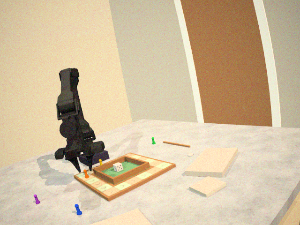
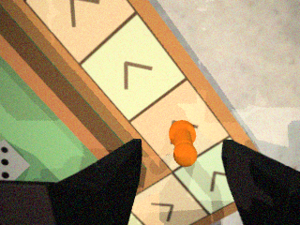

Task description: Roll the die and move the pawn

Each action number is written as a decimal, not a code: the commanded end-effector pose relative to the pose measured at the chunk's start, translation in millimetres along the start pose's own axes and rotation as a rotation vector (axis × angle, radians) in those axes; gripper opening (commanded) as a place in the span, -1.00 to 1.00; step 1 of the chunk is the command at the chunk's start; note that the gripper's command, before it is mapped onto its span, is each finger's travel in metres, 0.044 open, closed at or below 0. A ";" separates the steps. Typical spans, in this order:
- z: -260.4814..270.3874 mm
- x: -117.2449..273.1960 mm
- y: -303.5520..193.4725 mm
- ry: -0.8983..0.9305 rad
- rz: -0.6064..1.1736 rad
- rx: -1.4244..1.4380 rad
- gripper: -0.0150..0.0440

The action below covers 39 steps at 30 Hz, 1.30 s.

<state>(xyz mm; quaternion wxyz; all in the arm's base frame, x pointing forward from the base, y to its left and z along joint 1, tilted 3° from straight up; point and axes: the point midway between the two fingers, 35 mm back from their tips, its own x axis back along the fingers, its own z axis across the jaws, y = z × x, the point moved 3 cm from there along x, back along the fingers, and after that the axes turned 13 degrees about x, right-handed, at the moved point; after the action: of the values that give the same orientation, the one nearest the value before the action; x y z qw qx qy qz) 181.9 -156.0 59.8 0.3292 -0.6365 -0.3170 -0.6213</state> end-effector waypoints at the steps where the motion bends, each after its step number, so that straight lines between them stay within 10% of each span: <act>1: -0.7 -9.0 -1.8 -0.004 0.010 -0.001 0.19; 8: -0.7 -17.4 -2.6 -0.004 0.010 -0.001 0.19; 20: -0.7 -17.4 -2.6 -0.004 0.010 -0.001 -0.48; 39: -1.5 57.9 9.2 -0.004 0.009 -0.001 -0.49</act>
<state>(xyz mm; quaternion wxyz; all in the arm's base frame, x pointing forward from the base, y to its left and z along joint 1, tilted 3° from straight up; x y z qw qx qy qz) 187.7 -160.7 95.8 0.3390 -0.6403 -0.3077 -0.6168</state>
